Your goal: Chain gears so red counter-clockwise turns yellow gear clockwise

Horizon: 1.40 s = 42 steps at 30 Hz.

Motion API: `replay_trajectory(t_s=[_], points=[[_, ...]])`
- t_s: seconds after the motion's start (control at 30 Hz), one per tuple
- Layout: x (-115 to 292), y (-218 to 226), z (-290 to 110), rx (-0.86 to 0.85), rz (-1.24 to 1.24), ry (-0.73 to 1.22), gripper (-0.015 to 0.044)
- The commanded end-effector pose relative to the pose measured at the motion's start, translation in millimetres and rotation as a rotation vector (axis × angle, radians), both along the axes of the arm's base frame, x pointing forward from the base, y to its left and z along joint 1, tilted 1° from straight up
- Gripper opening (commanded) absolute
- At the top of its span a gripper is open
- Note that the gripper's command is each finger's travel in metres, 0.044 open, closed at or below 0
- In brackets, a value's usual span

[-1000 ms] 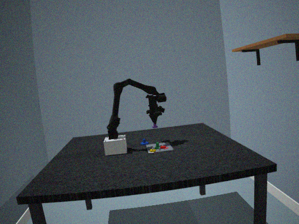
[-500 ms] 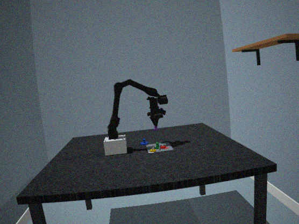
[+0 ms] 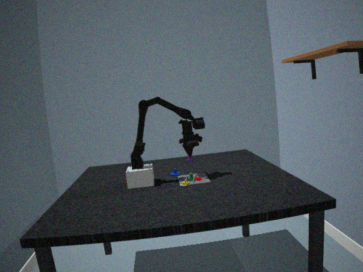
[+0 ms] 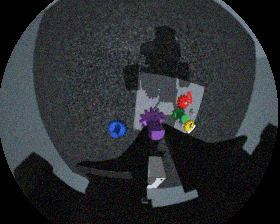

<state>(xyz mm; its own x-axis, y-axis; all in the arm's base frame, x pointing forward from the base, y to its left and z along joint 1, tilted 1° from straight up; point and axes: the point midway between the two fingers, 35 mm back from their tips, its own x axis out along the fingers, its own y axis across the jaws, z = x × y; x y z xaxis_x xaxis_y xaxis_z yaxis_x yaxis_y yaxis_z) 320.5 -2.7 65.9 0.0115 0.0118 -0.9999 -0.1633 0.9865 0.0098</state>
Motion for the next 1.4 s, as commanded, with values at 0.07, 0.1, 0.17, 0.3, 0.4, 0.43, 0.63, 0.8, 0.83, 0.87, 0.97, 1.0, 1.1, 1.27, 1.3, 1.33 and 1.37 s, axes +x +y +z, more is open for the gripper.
replay_trajectory(t_s=[0.07, 0.1, 0.17, 0.3, 0.4, 0.43, 0.63, 0.8, 0.83, 0.87, 0.97, 1.0, 1.1, 1.27, 1.3, 1.33, 1.37], points=[[-4, -13, -6, -0.001, 0.002, 0.005, 0.0000], [-5, -15, -7, -0.001, 0.002, 0.005, 0.0000], [-6, -20, -8, -0.002, 0.002, 0.005, 0.0000], [-8, -29, -11, -0.003, 0.002, 0.005, 0.0000], [-10, -36, -13, -0.003, 0.002, 0.005, 0.0000], [-11, -38, -14, -0.004, 0.002, 0.005, 0.0000], [-16, -52, -19, -0.005, 0.002, 0.004, 0.0000], [-20, -63, -22, -0.006, 0.002, 0.004, 0.0000], [-21, -65, -23, -0.007, 0.002, 0.004, 0.0000], [-22, -67, -24, -0.007, 0.002, 0.004, 0.0000], [-25, -74, -26, -0.008, 0.002, 0.004, 0.0000], [-26, -76, -27, -0.008, 0.002, 0.004, 0.0000], [-29, -82, -29, -0.009, 0.002, 0.004, 0.0000], [-35, -92, -32, -0.010, 0.002, 0.005, 0.0000], [-36, -94, -33, -0.010, 0.002, 0.005, 0.0000], [-37, -96, -34, -0.010, 0.002, 0.005, 0.0000], [-38, -98, -35, -0.011, 0.002, 0.005, 0.0000]])
